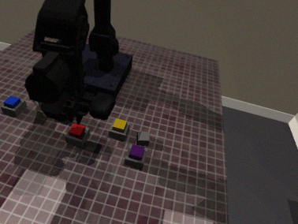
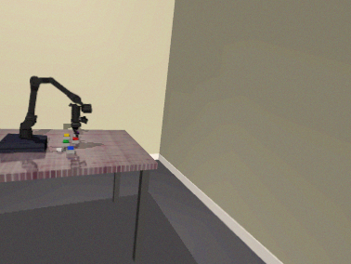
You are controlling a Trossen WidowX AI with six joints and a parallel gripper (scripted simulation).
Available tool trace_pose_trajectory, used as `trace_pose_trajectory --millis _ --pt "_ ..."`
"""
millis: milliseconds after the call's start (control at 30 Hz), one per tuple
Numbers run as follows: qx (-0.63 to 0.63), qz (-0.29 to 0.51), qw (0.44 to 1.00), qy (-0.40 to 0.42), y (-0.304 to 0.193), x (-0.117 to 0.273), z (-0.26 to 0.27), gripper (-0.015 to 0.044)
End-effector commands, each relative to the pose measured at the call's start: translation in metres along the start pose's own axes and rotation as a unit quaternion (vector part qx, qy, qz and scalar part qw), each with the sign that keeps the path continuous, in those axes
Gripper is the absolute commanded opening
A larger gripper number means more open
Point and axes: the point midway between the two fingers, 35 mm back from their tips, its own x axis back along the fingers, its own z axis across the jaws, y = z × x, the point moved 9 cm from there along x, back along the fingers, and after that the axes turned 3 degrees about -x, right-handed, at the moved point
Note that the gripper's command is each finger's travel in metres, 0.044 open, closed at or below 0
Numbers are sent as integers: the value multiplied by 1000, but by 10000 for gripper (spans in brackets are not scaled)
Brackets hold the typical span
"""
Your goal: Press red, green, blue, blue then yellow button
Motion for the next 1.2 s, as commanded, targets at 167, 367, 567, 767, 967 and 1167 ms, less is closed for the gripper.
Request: trace_pose_trajectory --millis 167,367,567,767,967,1167 --pt "3 1 1000 2 -1 -1 0 20" --pt "3 1 1000 2 0 -8 0 20" --pt "3 1 1000 2 0 -18 0 20" --pt "3 1 1000 2 0 -27 0 20" --pt "3 1 1000 2 -1 -34 0 20" --pt "3 1 1000 2 -1 -34 0 20"
